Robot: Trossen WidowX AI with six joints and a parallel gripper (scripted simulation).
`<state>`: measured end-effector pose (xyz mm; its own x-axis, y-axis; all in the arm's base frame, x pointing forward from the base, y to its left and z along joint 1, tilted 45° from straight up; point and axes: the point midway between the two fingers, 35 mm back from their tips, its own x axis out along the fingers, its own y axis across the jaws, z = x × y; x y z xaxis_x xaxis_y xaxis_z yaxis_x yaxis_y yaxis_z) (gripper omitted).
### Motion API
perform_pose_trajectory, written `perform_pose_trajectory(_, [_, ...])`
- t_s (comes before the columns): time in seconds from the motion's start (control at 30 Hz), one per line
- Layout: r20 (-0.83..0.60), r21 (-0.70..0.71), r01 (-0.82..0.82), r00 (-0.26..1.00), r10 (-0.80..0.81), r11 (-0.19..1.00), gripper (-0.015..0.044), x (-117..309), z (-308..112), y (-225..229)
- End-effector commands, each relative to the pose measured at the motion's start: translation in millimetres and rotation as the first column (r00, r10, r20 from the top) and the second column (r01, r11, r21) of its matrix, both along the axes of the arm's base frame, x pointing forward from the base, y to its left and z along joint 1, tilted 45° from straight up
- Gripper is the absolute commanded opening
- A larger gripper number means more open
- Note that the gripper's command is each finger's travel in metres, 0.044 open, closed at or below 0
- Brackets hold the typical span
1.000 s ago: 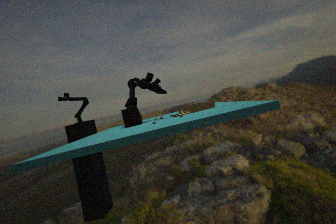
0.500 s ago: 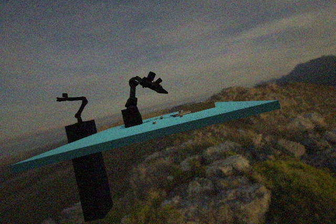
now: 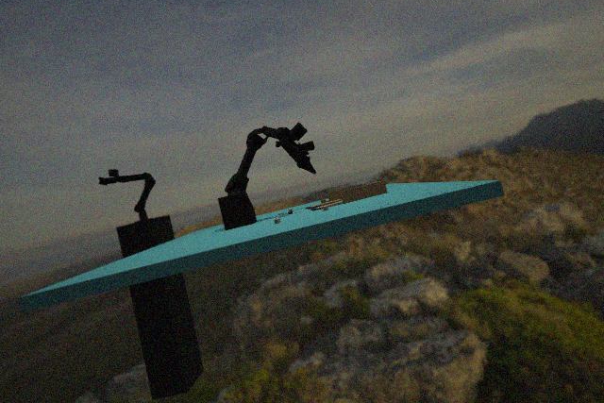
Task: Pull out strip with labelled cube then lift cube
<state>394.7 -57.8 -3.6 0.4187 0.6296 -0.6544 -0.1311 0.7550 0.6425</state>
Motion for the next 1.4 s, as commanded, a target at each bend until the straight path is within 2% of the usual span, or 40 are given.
perform_pose_trajectory(0.0, [-0.124, -0.021, -0.182, 0.976, 0.178, 0.983, 0.0000, 14, -37, 7])
perform_pose_trajectory(0.27, [-0.261, 0.033, -0.421, 0.872, 0.414, 0.907, 0.0000, 12, -79, 22])
perform_pose_trajectory(0.63, [-0.263, 0.036, -0.426, 0.869, 0.419, 0.904, 0.0000, 12, -79, 26])
perform_pose_trajectory(1.37, [-0.263, 0.036, -0.425, 0.869, 0.419, 0.904, 0.0000, 11, -104, 52])
